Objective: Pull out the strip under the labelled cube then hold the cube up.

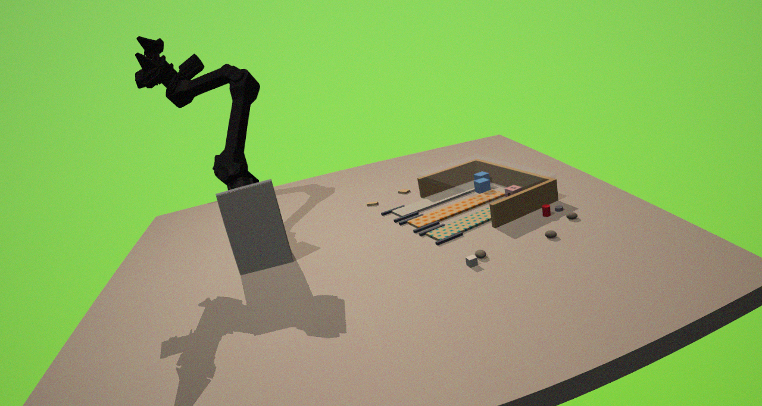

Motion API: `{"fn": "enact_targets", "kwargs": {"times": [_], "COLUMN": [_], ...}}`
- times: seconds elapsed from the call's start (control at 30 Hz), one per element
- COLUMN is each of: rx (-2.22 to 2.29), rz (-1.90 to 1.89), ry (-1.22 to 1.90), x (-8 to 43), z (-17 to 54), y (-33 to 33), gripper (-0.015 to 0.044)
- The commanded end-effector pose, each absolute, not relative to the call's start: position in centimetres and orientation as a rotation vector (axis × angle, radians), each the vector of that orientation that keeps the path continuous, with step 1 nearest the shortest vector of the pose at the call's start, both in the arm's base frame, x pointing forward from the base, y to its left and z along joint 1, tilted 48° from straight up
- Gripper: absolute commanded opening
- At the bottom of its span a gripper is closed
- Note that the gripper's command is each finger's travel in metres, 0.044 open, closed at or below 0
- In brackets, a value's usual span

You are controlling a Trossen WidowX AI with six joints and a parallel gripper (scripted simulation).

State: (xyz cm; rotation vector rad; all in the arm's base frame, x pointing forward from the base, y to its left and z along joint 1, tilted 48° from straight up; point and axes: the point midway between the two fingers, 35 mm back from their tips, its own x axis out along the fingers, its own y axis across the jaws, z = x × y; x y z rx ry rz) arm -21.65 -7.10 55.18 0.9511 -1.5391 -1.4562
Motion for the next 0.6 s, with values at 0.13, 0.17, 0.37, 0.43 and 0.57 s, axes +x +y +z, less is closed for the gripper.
{"fn": "enact_targets", "kwargs": {"times": [0.13,0.17,0.37,0.43,0.57], "rx": [0.773,0.733,0.453,0.362,0.179], "rz": [-1.540,-1.574,-1.811,-1.887,-2.038], "ry": [-1.566,-1.589,-1.661,-1.693,-1.762], "x": [-23.2,-23.8,-25.3,-25.5,-25.0], "z": [55.2,54.9,53.5,52.8,51.1], "y": [-4.4,-3.1,4.3,7.2,13.2], "gripper": [0.0400,0.0400,0.0400,0.0400,0.0400]}}
